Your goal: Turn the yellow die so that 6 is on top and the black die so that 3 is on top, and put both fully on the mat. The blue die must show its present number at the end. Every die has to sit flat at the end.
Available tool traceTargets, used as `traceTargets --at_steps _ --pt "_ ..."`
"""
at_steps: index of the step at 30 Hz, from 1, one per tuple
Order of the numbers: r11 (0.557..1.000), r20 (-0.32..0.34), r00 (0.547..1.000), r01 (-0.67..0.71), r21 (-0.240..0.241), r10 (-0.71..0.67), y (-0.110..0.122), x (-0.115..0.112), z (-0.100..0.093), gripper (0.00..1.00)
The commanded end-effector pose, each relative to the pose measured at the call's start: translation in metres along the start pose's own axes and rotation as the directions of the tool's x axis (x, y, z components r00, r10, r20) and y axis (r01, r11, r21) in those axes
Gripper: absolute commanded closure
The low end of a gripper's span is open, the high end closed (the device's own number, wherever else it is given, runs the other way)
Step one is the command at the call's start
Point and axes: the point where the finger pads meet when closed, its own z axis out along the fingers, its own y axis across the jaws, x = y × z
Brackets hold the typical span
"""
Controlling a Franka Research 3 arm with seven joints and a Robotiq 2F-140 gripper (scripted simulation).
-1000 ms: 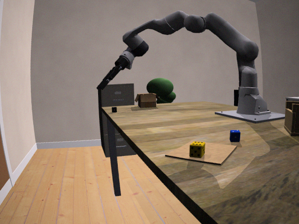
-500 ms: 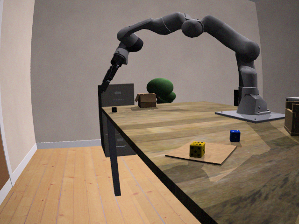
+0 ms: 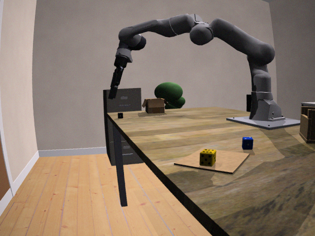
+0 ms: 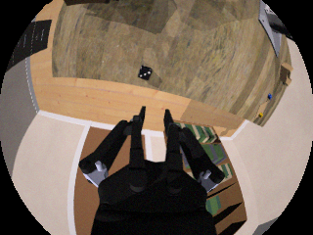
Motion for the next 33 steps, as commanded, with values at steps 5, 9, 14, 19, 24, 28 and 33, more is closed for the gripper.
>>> traceTargets --at_steps 5,9,14,19,24,28,33 --pt "0.984 -0.150 0.974 -0.165 0.060 0.173 -0.005 0.020 -0.003 0.65" --pt "0.973 -0.199 0.955 -0.197 0.125 0.219 -0.011 0.029 -0.008 0.65" --pt "0.954 -0.238 0.933 -0.226 0.196 0.269 -0.017 0.037 -0.015 0.65" --pt "0.944 -0.251 0.923 -0.237 0.228 0.293 -0.019 0.040 -0.019 0.65" --pt "0.942 -0.253 0.921 -0.239 0.233 0.297 -0.020 0.041 -0.019 0.00" --pt "0.942 -0.253 0.921 -0.239 0.233 0.297 -0.020 0.041 -0.019 0.00" --pt "0.942 -0.253 0.921 -0.239 0.233 0.297 -0.020 0.041 -0.019 0.00"
